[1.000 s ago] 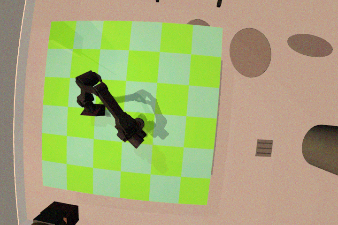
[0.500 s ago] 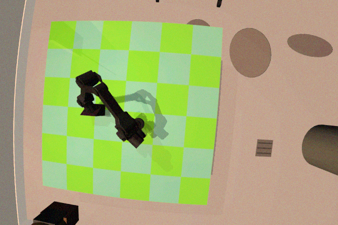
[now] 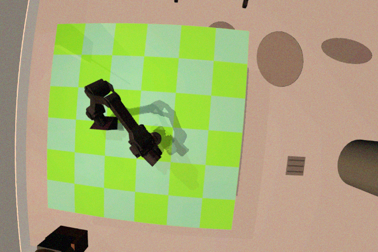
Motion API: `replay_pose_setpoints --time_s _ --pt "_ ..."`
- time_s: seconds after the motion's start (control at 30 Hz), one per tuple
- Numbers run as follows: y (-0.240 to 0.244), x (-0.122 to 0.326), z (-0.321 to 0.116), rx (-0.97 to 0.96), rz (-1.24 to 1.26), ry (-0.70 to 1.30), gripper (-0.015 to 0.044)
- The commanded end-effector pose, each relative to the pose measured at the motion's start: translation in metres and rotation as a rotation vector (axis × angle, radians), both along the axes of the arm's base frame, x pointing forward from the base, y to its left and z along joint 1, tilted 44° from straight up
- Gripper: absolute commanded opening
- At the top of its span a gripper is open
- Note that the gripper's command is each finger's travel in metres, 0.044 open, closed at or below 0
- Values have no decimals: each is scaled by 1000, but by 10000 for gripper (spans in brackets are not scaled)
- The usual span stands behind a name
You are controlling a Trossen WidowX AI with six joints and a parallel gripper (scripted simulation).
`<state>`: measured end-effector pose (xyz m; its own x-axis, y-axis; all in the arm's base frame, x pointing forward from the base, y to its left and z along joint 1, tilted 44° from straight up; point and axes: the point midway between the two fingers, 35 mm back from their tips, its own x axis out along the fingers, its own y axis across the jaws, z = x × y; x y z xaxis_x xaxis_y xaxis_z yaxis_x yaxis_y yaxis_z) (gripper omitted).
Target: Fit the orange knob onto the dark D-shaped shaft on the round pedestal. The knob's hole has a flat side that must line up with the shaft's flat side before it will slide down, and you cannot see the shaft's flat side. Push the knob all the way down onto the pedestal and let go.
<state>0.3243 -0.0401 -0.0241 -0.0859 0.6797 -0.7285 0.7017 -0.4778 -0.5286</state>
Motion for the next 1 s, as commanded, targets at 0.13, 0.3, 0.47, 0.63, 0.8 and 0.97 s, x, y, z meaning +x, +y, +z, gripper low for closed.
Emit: replay_pose_setpoints --time_s 0.13,0.3,0.47,0.63,0.8,0.97 --pt "-1 -1 -1 -8 -93 79 0" --pt "2 0 -2 -7 -93 79 0" --pt "2 0 -2 -7 -93 79 0" --pt "2 0 -2 -7 -93 79 0" --pt "-1 1 1 -8 -93 79 0" --pt "-1 1 2 -15 -156 137 0"
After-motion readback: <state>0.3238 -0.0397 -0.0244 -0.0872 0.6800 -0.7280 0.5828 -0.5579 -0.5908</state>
